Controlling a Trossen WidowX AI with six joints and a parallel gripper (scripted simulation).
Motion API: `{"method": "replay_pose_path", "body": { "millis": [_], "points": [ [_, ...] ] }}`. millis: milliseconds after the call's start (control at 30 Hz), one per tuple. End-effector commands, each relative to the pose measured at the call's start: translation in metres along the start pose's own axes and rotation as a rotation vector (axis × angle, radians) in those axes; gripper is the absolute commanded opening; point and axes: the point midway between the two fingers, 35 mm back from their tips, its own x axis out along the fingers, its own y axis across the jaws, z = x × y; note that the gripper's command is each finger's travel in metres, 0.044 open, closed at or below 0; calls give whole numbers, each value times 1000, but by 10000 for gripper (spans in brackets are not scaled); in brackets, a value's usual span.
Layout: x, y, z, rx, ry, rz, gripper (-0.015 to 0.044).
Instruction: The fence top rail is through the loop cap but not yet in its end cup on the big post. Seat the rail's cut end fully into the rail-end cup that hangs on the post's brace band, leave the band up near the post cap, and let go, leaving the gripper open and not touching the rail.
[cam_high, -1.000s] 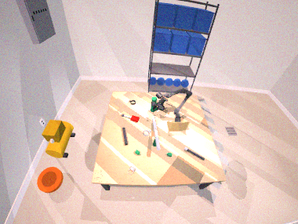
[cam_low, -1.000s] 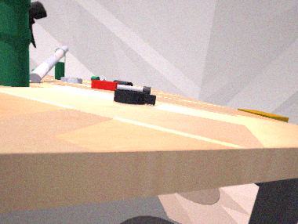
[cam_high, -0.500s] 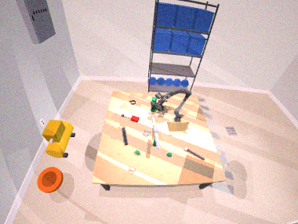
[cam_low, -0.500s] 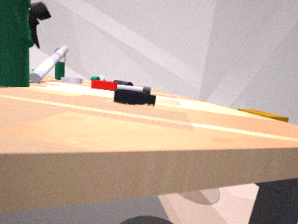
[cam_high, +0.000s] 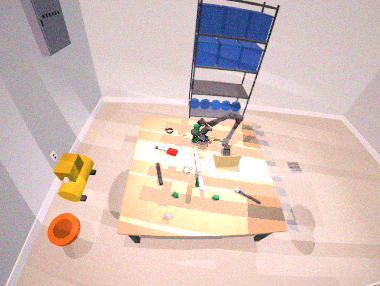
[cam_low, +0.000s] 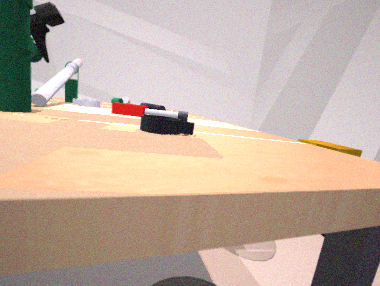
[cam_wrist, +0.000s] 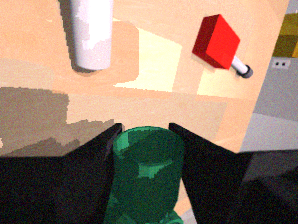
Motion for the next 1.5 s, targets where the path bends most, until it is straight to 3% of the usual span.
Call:
{"method": "replay_pose_path", "body": {
  "millis": [0,933,1467],
  "points": [
    [2,-3,0,27,13,-4,0],
    [0,0,0,7,-3,-4,0],
    [-5,-5,9,9,-9,1,420]
  ]
}}
